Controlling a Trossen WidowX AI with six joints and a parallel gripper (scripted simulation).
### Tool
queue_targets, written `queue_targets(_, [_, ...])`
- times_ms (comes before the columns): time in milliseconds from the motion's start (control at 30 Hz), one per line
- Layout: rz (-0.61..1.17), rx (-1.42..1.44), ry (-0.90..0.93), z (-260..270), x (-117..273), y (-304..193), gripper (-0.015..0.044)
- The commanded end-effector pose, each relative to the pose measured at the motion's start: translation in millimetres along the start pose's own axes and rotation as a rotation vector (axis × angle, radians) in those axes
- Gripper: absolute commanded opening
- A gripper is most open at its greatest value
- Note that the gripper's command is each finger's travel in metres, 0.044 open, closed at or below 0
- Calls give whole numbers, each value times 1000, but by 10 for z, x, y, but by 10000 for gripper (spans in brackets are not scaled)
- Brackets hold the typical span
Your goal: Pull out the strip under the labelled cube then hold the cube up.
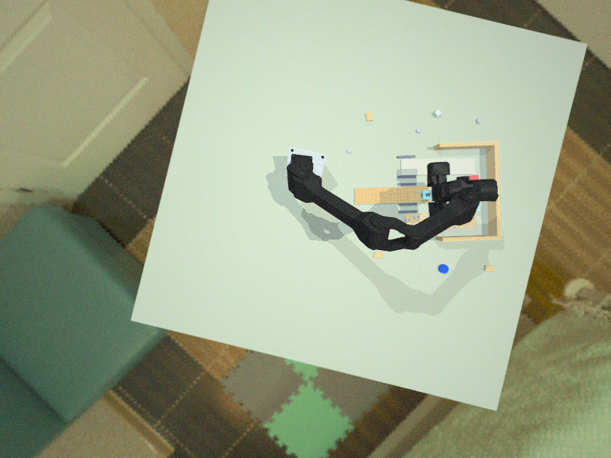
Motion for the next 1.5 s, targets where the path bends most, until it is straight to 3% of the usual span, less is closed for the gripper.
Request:
queue_targets(0, [5, 4, 0, -1, -97, -8, 250])
queue_targets(767, [6, 4, -2, 2, -381, -22, 250])
queue_targets(900, [4, 0, 3, 7, -358, -16, 145])
queue_targets(1167, [4, 0, 3, 7, -358, -16, 92])
queue_targets(1300, [4, 1, 3, 16, -337, -36, 0])
queue_targets(1467, [5, 3, 3, 84, -196, -192, 0])
Point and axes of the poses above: the point midway between the two fingers, 35 mm back from their tips, its own x axis back along the fingers, its own z axis across the jaws, y = z × x, the point moved 4 cm from there along x, back along the fingers, and after that the axes turned 5 degrees about x, right-handed, at the moved point
